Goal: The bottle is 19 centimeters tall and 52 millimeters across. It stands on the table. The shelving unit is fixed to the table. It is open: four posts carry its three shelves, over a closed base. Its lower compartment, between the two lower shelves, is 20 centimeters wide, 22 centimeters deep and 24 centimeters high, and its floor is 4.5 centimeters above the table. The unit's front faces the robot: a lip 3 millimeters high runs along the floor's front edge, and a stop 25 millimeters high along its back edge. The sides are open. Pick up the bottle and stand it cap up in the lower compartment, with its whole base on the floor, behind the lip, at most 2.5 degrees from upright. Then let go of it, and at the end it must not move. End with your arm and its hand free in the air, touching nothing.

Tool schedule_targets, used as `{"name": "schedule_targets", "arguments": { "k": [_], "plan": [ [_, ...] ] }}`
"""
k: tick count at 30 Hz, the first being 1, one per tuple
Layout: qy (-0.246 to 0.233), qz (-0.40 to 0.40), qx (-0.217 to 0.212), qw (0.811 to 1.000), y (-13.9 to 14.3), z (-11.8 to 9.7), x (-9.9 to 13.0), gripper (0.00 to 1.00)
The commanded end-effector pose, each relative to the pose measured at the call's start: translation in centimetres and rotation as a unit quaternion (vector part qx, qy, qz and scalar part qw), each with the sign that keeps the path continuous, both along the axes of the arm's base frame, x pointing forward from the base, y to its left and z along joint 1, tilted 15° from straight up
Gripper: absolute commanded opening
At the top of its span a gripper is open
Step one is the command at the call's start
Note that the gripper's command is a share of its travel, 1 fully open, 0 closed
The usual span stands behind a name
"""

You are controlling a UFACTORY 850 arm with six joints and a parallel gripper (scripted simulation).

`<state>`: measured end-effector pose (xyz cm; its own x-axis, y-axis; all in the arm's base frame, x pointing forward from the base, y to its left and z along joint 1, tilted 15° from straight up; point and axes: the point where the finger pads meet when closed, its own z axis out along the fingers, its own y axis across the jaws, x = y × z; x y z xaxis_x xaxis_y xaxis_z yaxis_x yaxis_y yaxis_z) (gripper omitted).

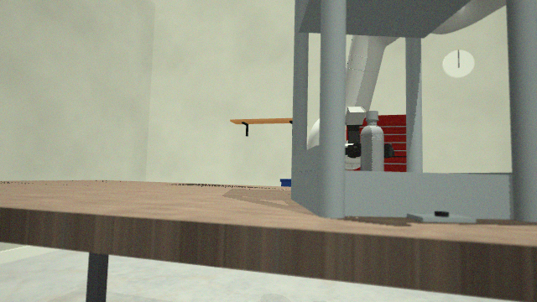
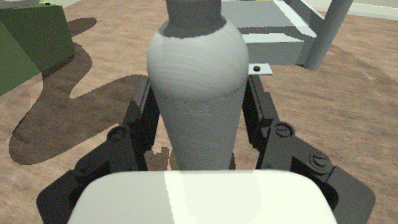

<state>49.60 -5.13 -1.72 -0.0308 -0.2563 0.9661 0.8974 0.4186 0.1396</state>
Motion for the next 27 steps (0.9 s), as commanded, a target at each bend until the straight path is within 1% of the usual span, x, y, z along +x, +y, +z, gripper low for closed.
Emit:
{"name": "schedule_targets", "arguments": {
  "k": [1,23,24,27],
  "plan": [
    [-0.001,0.0,0.0,1.0,-0.02,-0.02,0.07,0.74],
    [-0.001,0.0,0.0,1.0,-0.01,-0.06,0.07,0.74],
    [-0.001,0.0,0.0,1.0,-0.01,-0.06,0.07,0.0],
    [-0.001,0.0,0.0,1.0,-0.01,-0.06,0.07,0.0]
  ]
}}
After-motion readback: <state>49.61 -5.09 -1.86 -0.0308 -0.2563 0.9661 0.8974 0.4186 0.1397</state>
